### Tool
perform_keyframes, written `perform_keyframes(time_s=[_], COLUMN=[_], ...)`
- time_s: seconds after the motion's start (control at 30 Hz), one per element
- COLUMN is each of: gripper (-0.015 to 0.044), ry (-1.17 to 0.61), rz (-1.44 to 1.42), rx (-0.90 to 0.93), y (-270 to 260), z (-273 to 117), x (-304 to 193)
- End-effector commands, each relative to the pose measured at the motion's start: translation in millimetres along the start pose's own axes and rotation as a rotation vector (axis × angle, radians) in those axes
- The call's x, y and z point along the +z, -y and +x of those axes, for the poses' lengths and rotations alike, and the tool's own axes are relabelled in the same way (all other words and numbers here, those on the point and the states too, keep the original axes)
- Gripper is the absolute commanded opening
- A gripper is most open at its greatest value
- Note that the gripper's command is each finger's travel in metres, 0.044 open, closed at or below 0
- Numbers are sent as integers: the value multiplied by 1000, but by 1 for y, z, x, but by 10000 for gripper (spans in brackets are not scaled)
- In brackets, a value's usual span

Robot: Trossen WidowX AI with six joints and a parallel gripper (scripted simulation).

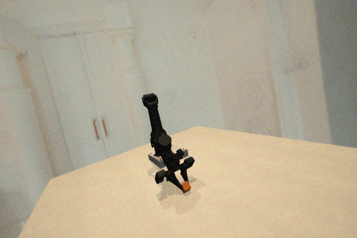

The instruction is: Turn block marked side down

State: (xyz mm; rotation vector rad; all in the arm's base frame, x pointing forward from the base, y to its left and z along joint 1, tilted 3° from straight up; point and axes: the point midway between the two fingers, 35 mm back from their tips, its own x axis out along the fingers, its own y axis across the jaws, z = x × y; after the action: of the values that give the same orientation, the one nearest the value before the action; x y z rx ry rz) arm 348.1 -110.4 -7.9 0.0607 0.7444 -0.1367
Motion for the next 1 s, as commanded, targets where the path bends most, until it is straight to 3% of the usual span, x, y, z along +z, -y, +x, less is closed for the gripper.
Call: perform_keyframes(time_s=[0.0,0.4,0.97], gripper=[0,0,0], ry=[35,200,224], rz=[8,0,0], rx=[5,6,6], y=[-1,-4,-4], z=[1,-11,-12], x=[-7,-13,-13])
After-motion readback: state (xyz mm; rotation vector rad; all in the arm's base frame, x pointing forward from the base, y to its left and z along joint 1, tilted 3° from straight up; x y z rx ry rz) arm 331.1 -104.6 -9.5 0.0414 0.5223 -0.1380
